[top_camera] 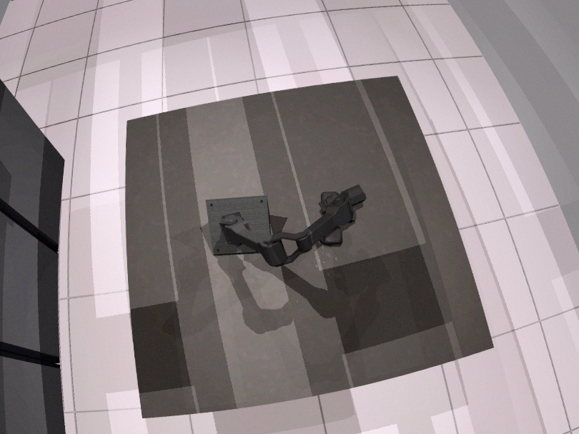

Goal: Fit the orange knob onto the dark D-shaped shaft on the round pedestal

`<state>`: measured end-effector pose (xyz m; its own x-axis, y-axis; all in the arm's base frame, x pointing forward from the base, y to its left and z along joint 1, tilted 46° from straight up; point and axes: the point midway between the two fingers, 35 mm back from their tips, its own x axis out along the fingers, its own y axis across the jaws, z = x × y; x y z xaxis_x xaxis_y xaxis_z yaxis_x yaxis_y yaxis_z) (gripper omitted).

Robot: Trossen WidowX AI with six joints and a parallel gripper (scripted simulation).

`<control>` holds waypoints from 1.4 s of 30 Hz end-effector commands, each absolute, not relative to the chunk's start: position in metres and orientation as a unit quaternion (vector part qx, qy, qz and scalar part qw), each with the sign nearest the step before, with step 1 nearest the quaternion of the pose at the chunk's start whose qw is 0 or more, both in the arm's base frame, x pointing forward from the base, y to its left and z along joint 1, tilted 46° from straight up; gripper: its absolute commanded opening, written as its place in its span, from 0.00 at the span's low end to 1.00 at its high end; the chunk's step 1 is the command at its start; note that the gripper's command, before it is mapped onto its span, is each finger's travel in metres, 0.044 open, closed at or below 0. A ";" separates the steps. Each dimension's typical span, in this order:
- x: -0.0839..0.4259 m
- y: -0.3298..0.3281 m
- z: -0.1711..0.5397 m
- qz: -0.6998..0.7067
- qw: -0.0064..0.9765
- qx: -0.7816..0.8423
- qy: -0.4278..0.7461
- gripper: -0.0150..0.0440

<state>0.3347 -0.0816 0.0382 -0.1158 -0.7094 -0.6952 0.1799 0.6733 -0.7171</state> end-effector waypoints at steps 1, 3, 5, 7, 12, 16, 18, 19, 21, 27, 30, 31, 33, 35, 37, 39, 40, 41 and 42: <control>0.336 -0.082 0.039 -0.375 0.641 -0.177 0.645 0.25; 0.336 -0.082 0.039 -0.401 0.648 -0.151 0.629 0.25; 0.335 -0.083 0.038 -0.414 0.651 -0.137 0.621 0.25; 0.335 -0.083 0.037 -0.414 0.651 -0.137 0.621 0.25; 0.334 -0.083 0.037 -0.414 0.651 -0.137 0.621 0.25; 0.334 -0.085 0.036 -0.414 0.651 -0.138 0.621 0.25; 0.334 -0.085 0.036 -0.414 0.651 -0.138 0.621 0.25; 0.334 -0.085 0.035 -0.414 0.651 -0.138 0.621 0.25; 0.334 -0.086 0.035 -0.414 0.651 -0.138 0.621 0.25; 0.333 -0.089 0.032 -0.415 0.651 -0.137 0.620 0.25; 0.332 -0.091 0.031 -0.415 0.651 -0.137 0.620 0.25; 0.332 -0.091 0.030 -0.415 0.651 -0.137 0.620 0.25; 0.331 -0.093 0.029 -0.415 0.651 -0.137 0.620 0.25; 0.331 -0.094 0.027 -0.415 0.651 -0.137 0.620 0.25; 0.331 -0.095 0.026 -0.415 0.651 -0.137 0.620 0.25; 0.331 -0.096 0.025 -0.416 0.651 -0.137 0.620 0.25; 0.331 -0.097 0.024 -0.416 0.651 -0.137 0.620 0.25; 0.331 -0.097 0.024 -0.416 0.651 -0.137 0.620 0.25; 0.331 -0.097 0.024 -0.416 0.651 -0.137 0.620 0.25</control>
